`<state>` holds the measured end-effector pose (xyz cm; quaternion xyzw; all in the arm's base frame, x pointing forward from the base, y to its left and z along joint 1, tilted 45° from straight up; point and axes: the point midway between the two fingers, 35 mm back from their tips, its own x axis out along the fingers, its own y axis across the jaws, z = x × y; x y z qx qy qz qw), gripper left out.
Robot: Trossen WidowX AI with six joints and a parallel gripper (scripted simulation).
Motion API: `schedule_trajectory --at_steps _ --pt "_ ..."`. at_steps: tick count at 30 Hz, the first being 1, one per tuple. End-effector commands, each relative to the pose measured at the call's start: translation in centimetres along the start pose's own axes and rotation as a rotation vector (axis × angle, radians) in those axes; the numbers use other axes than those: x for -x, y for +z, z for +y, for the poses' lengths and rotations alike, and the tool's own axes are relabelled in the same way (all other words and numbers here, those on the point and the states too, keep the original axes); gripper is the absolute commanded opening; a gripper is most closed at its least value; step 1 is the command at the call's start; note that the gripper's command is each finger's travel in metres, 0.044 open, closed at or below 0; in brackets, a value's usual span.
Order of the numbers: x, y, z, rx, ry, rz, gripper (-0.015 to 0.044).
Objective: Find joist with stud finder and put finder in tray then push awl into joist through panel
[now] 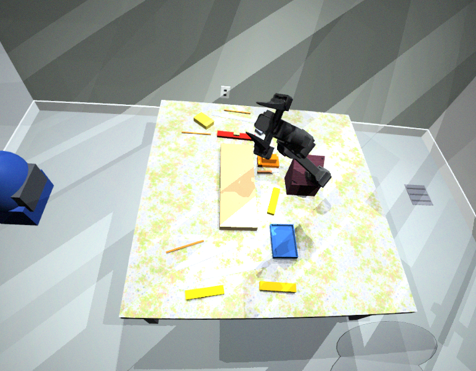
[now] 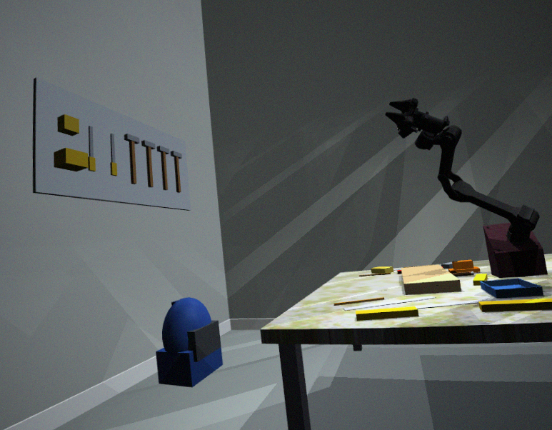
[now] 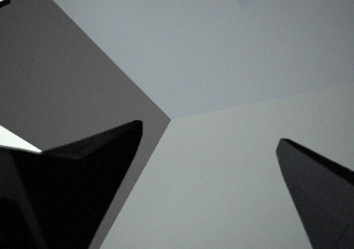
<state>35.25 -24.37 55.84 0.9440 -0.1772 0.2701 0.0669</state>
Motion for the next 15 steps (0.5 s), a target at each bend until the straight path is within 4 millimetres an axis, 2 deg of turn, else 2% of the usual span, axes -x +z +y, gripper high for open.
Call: schedule_trajectory --at_steps 1,3,5,10,15 --pt "0.0 -0.1 0.1 0.002 0.002 0.003 0.0426" --pt "0.4 -1.1 0.6 0.020 0.016 0.025 0.0440" --pt "1.2 -3.1 1.5 0.056 0.044 0.069 0.0440" --pt "4.6 -10.3 3.8 0.197 0.142 0.230 0.0440" --pt "9.0 -17.5 4.6 0.383 0.242 0.387 0.0440"
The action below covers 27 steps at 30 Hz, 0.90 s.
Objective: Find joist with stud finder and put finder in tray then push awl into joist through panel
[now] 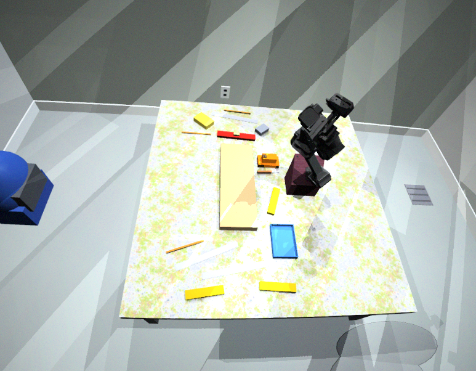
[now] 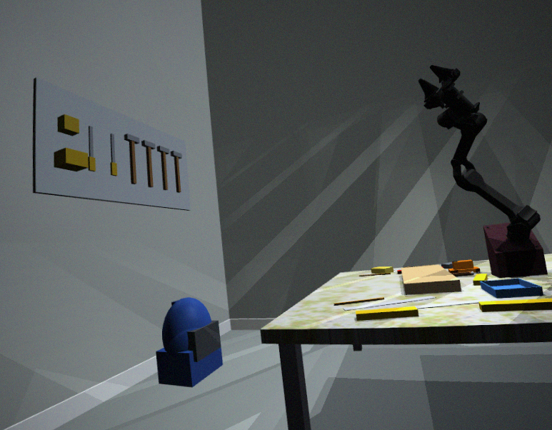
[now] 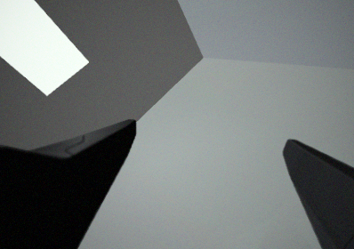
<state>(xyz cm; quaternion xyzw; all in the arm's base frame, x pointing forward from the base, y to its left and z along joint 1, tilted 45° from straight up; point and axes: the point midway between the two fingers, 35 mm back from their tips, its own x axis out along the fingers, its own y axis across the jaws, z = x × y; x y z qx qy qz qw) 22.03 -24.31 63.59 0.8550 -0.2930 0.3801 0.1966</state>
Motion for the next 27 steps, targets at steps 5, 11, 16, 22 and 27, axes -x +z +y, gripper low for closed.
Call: schedule_trajectory --at_steps 5,11,16,22,27 --pt "4.0 -12.6 2.9 0.297 0.133 0.265 0.0440" --pt "8.1 -21.0 2.0 0.538 0.224 0.444 0.0440" --pt "11.6 -26.9 -1.0 0.742 0.281 0.591 0.0440" --pt "15.7 -31.8 -6.6 0.981 0.327 0.757 0.0440" --pt "18.7 -33.9 -12.7 1.183 0.334 0.895 0.0440"
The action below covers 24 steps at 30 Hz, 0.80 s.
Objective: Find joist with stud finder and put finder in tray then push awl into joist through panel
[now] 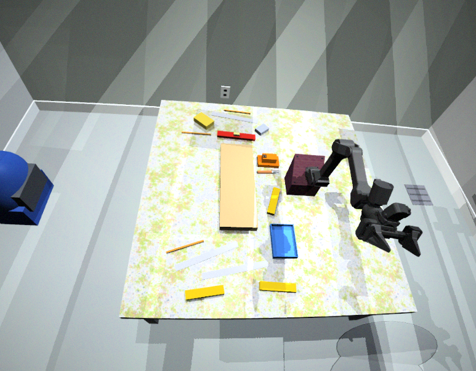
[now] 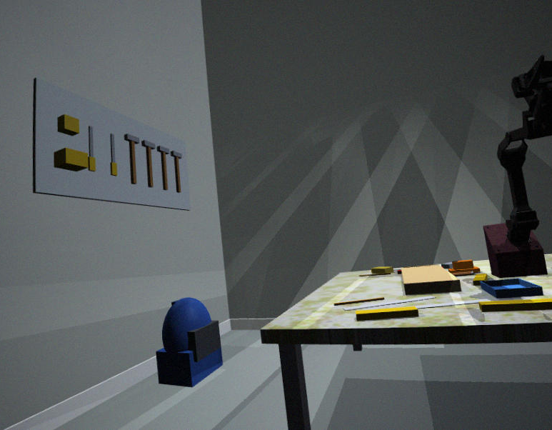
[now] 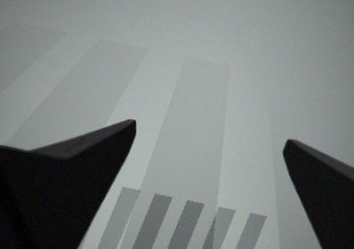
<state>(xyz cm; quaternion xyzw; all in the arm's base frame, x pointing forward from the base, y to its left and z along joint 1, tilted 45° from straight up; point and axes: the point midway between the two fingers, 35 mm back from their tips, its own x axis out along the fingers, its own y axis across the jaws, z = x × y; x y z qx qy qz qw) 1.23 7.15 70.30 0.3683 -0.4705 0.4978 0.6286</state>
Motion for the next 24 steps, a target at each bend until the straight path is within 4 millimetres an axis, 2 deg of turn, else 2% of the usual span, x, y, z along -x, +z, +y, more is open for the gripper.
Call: schedule_trajectory --at_steps 1,7,9,16,20,24 --pt "-0.1 -5.3 -0.2 0.125 0.009 0.123 0.0440" --pt "1.0 -13.1 -2.5 0.315 -0.002 0.325 0.0440" --pt "1.7 -15.9 -3.9 0.370 -0.016 0.402 0.0440" --pt "5.6 -24.7 -10.4 0.550 -0.065 0.674 0.0440" --pt "8.9 -28.5 -15.0 0.637 -0.092 0.831 0.0440" --pt "13.0 -31.4 -20.1 0.709 -0.130 0.994 0.0440"
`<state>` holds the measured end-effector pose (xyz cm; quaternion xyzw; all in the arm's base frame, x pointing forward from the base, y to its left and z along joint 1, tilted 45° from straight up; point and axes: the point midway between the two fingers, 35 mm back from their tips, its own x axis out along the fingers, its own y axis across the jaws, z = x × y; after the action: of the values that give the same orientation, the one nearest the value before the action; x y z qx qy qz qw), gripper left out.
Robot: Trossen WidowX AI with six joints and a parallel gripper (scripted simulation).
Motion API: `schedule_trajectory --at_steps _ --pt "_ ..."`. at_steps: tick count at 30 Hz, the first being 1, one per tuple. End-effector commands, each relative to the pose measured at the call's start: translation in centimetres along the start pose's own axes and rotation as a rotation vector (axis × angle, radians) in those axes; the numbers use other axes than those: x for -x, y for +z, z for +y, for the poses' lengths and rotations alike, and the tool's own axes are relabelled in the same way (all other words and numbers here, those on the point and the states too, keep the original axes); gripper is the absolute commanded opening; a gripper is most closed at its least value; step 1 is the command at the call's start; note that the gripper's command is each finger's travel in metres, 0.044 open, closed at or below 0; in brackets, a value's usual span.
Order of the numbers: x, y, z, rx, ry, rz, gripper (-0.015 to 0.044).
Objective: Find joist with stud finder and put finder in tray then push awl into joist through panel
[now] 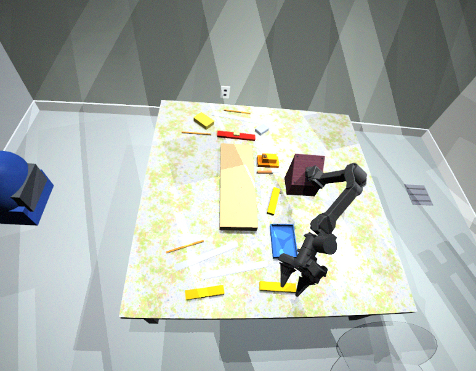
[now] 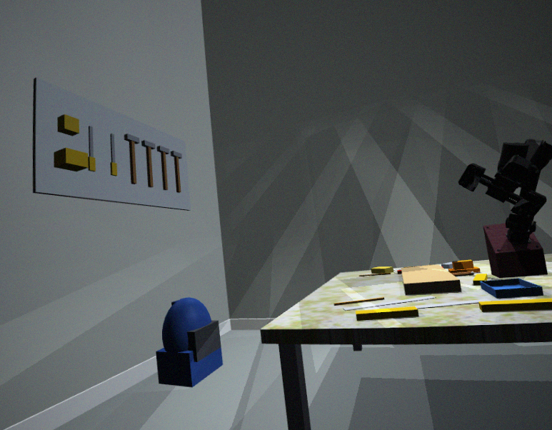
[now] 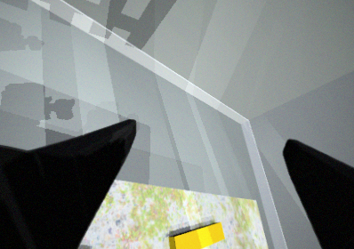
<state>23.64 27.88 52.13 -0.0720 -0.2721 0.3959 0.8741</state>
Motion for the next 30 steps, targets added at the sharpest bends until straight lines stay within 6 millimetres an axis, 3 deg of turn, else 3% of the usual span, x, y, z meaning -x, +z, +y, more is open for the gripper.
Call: schedule_trajectory --at_steps 1,5,14,20,25,30 --pt "-0.8 -6.2 -1.5 0.059 -0.007 0.148 0.0440" --pt "-0.3 -13.0 -4.0 0.106 -0.034 0.313 0.0440" --pt "4.4 -26.3 -10.1 0.139 -0.082 0.657 0.0440" --pt "10.7 -34.0 -14.5 0.110 -0.153 0.890 0.0440" --pt "14.7 -37.6 -16.2 0.075 -0.175 1.007 0.0440" --pt "21.9 -42.8 -17.9 -0.020 -0.181 1.182 0.0440"
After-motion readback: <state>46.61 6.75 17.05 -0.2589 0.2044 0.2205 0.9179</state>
